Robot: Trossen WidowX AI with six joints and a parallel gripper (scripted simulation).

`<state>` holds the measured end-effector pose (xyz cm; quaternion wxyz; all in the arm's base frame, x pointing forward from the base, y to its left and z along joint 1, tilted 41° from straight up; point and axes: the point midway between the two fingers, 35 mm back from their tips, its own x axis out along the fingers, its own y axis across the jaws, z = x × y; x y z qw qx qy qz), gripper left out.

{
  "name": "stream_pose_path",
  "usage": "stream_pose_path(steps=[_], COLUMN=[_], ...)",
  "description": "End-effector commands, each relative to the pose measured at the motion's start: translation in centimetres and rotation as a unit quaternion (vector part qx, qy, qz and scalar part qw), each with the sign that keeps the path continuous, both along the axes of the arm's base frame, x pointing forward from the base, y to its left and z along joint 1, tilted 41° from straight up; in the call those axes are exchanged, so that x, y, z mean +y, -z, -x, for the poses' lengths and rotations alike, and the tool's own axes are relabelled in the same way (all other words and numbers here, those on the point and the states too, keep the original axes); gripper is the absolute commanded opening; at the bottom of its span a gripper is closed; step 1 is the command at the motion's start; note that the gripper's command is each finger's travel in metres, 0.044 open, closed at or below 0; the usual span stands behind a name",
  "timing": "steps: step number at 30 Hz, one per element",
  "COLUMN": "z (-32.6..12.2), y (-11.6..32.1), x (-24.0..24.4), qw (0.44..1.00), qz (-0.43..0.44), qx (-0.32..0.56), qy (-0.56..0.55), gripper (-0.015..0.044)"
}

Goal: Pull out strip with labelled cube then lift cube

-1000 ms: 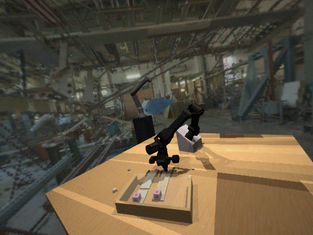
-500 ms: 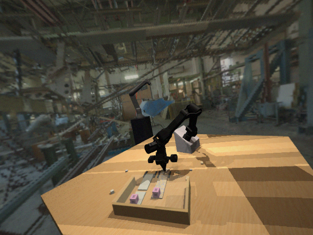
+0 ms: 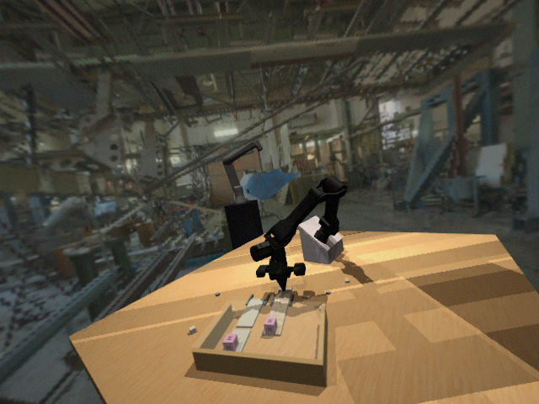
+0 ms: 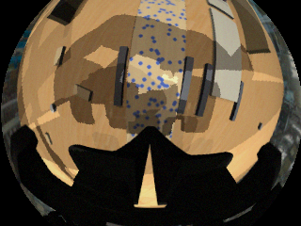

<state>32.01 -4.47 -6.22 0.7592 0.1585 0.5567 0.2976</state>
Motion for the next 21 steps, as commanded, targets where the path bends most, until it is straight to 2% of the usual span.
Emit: stream_pose_path(steps=[1, 21], z=[1.3, 4.3], y=[0.6, 1.6], x=[0.2, 0.0], qw=[1.000, 1.000], qz=[0.001, 0.001], qx=[0.011, 0.012], qy=[-0.003, -0.003], gripper=[0.0000, 0.0000])
